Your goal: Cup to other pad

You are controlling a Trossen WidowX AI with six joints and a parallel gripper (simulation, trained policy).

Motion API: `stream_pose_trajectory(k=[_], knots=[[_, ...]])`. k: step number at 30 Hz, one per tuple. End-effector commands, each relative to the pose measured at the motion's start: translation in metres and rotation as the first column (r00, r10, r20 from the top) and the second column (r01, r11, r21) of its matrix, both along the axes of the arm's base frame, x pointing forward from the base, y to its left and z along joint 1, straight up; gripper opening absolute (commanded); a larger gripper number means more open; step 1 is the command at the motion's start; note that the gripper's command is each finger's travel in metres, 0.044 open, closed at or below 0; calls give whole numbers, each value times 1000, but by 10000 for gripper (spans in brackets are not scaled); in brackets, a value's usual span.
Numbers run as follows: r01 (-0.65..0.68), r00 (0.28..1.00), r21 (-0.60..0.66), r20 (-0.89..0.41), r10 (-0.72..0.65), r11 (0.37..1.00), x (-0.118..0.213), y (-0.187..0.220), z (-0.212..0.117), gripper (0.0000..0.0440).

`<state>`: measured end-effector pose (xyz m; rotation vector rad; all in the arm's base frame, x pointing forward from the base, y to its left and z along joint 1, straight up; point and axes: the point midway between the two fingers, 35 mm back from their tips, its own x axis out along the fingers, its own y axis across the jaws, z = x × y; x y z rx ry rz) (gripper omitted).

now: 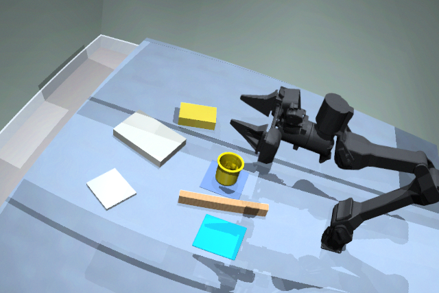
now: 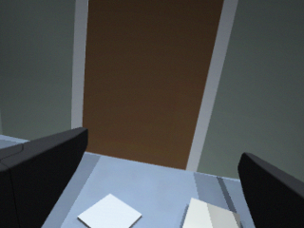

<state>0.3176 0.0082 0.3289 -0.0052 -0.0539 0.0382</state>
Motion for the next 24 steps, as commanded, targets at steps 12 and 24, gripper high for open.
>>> stream_pose_trajectory(k=[12, 24], knots=[[28, 993, 47, -120, -23, 998, 9, 0, -10, 98], [23, 959, 122, -283, 13, 992, 25, 14, -23, 121]])
